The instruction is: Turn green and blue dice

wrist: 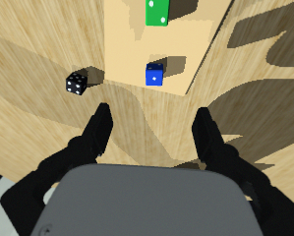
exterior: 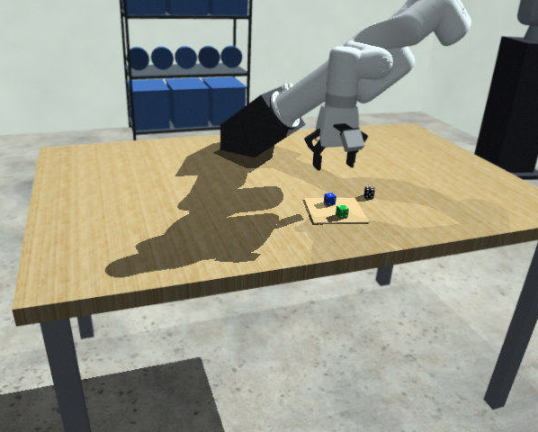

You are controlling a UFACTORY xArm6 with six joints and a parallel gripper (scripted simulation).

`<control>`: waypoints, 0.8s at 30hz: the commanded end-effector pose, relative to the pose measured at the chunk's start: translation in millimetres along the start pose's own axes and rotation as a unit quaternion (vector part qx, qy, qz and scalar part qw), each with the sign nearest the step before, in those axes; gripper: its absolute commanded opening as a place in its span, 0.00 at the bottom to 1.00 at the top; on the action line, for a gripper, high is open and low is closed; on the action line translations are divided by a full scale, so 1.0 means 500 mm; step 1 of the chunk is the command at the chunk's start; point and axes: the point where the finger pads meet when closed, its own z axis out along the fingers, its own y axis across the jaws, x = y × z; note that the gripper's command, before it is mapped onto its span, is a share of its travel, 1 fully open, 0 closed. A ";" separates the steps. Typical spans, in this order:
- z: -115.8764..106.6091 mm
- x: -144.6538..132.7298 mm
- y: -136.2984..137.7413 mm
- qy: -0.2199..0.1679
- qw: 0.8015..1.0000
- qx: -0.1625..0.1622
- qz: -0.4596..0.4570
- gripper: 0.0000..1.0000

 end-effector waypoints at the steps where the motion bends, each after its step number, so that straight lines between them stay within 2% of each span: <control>1: -0.002 0.002 0.001 0.001 1.000 -0.001 -0.001 1.00; 17: -0.005 0.002 0.001 0.001 1.000 -0.001 -0.001 1.00; 24: -0.045 0.002 0.000 0.001 1.000 -0.001 -0.001 1.00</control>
